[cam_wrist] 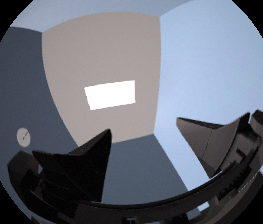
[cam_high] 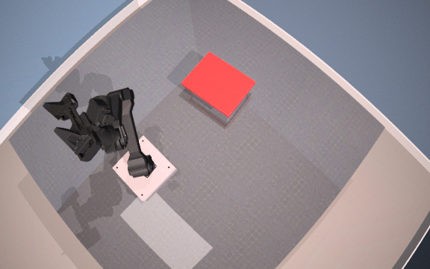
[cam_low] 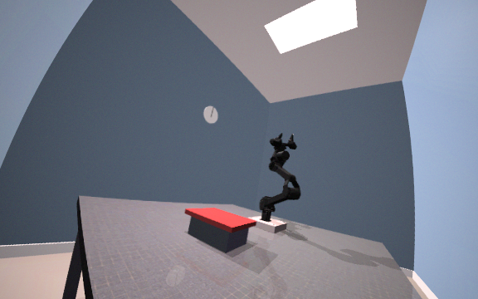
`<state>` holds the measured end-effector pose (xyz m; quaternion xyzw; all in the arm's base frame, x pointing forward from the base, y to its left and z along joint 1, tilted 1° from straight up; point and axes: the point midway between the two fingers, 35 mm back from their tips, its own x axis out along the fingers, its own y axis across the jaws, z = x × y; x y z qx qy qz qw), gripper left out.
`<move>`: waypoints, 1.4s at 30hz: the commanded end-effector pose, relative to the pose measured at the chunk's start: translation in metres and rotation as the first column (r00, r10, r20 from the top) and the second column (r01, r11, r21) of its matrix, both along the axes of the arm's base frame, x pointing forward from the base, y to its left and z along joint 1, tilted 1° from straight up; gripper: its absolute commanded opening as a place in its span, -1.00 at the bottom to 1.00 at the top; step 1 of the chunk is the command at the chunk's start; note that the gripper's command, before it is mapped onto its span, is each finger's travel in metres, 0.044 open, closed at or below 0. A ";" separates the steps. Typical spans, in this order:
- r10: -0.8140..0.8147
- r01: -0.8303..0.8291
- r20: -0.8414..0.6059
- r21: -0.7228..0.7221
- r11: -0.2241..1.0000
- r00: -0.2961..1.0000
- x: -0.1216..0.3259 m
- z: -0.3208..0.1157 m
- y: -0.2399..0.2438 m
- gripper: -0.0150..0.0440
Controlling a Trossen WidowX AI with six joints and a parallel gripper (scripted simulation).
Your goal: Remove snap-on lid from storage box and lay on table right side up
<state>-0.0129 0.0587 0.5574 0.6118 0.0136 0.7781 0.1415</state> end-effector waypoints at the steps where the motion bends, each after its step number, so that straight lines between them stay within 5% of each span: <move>1: 0.015 -0.015 0.002 0.005 1.000 1.000 -0.002 0.000 -0.002 0.78; 7: 0.465 -0.475 0.102 0.132 0.870 0.879 -0.037 0.000 -0.068 0.31; 13: 0.746 -0.783 0.236 0.176 0.597 0.622 -0.044 -0.010 -0.131 0.31; 21: 0.880 -0.994 0.471 0.109 0.010 0.061 -0.010 -0.043 -0.221 0.31; 30: 0.503 -0.793 0.678 -0.199 -0.576 -0.536 0.080 -0.107 -0.286 0.31; 36: 0.136 -0.564 0.700 -0.428 -0.707 -0.702 0.141 -0.150 -0.294 0.31; 42: -0.259 -0.341 0.637 -0.660 -0.669 -0.726 0.202 -0.198 -0.278 0.31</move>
